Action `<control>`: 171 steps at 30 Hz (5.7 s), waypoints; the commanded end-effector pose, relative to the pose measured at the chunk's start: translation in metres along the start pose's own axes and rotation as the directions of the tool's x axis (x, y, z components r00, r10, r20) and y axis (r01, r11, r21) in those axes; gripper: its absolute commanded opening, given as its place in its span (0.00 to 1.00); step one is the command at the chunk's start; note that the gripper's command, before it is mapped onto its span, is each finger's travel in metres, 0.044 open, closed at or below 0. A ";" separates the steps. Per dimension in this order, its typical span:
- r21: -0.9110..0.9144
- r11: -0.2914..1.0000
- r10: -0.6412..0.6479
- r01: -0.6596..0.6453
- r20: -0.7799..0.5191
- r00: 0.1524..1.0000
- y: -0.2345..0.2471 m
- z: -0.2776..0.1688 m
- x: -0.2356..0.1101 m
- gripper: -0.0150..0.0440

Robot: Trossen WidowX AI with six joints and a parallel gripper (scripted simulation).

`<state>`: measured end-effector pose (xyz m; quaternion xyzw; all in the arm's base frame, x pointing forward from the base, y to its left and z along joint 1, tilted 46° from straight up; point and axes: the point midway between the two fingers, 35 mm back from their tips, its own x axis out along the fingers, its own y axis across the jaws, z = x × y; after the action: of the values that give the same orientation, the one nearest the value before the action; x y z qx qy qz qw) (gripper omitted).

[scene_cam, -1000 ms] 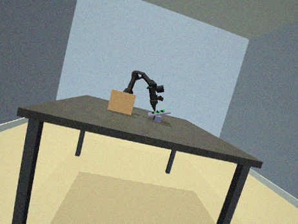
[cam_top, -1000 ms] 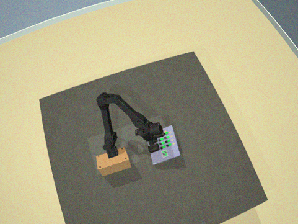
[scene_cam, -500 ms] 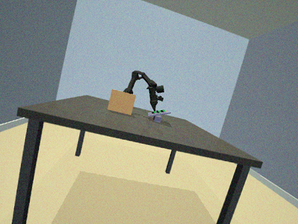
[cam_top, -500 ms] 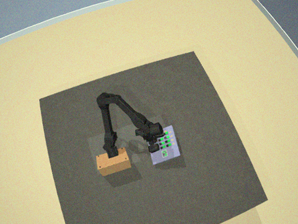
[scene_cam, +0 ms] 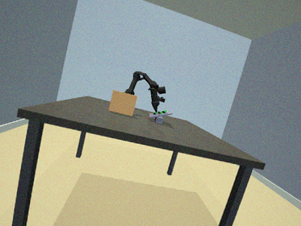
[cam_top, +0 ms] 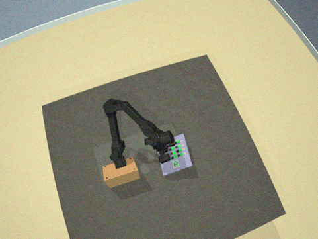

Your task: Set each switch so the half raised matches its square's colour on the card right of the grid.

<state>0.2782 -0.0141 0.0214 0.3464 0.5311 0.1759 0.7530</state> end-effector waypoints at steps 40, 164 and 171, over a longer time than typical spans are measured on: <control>0.004 1.000 -0.005 0.005 -0.001 1.000 -0.028 -0.001 -0.020 0.25; 0.003 1.000 -0.007 0.007 -0.001 1.000 -0.055 -0.001 -0.005 0.25; 0.003 1.000 -0.006 0.007 -0.001 1.000 -0.055 -0.001 -0.005 0.25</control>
<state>0.2696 -0.0558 -0.0144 0.3432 0.5339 0.1727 0.7533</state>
